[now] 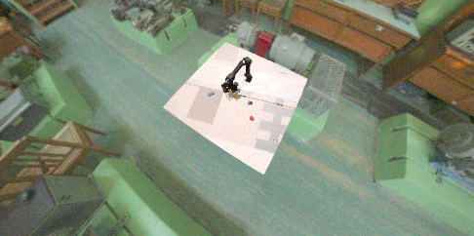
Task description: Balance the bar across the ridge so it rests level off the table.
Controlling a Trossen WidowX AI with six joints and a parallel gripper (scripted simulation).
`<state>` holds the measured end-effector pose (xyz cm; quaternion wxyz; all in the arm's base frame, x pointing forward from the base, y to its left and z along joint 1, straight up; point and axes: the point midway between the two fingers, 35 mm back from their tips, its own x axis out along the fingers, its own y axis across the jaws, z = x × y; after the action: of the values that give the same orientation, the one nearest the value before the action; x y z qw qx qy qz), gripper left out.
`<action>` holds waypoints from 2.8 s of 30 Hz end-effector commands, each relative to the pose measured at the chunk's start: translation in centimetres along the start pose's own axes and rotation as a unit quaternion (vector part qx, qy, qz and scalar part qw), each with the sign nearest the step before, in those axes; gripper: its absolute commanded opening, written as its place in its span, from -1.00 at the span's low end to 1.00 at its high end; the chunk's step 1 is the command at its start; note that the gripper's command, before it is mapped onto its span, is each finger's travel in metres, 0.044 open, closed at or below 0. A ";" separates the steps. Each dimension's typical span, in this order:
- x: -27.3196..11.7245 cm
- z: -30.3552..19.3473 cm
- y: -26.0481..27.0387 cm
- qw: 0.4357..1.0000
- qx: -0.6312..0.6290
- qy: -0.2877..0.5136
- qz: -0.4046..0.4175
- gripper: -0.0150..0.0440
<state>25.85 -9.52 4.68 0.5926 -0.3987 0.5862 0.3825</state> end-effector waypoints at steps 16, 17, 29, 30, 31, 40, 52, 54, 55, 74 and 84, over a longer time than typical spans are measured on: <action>-0.4 0.0 -0.1 1.000 0.000 0.000 0.000 -0.47; -0.6 0.0 -0.1 1.000 0.000 0.000 0.000 -0.49; -3.6 0.0 -0.6 1.000 0.001 -0.001 0.000 -0.49; -3.8 0.0 -0.6 1.000 0.001 -0.001 0.000 -0.49; -4.1 0.0 -0.6 1.000 0.001 -0.001 0.000 -0.49; -6.4 0.1 -0.7 1.000 0.001 -0.002 -0.001 -0.49; -9.5 0.0 -0.4 1.000 0.002 -0.003 0.000 -0.49; -10.0 0.0 -0.3 1.000 0.002 -0.003 0.000 -0.49; -10.2 0.0 -0.3 1.000 0.002 -0.003 0.000 -0.49; -11.5 4.3 0.1 0.995 -0.099 -0.005 -0.001 -0.49; -11.5 7.9 0.6 0.983 -0.186 -0.007 -0.001 -0.49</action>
<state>27.69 -3.13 15.86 0.5247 -0.4821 0.5195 0.4715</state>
